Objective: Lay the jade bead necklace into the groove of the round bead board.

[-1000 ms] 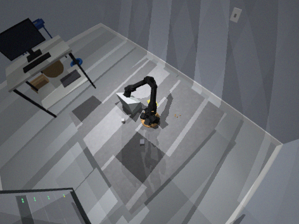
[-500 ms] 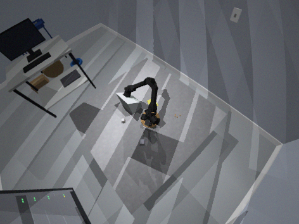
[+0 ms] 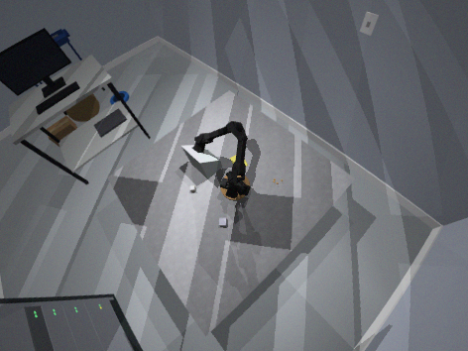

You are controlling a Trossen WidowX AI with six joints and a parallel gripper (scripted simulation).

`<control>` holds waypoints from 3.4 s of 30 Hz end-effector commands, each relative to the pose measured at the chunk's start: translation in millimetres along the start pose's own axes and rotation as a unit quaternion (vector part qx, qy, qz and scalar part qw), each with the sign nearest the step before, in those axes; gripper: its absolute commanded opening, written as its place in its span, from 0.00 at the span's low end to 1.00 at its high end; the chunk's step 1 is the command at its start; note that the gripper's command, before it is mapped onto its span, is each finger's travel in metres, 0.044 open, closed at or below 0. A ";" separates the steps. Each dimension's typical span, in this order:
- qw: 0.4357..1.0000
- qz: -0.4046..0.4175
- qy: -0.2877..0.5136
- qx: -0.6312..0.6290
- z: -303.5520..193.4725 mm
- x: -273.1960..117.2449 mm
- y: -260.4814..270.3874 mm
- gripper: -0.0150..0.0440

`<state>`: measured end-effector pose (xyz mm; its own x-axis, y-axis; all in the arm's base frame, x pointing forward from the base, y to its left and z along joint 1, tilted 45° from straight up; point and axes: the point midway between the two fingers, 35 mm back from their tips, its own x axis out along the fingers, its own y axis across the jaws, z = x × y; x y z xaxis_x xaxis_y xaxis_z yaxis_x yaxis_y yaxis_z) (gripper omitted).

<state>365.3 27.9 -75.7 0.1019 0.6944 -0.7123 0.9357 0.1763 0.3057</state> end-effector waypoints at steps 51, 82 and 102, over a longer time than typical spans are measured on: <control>1.000 0.000 0.003 0.005 -20.2 -16.6 10.7 0.25; 1.000 0.002 -0.001 0.000 -19.0 -5.6 12.8 0.74; 1.000 0.000 0.003 0.005 -19.8 -16.6 10.8 1.00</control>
<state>365.9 33.6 -50.1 0.0960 0.6971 -0.7105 0.9414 0.1683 0.2923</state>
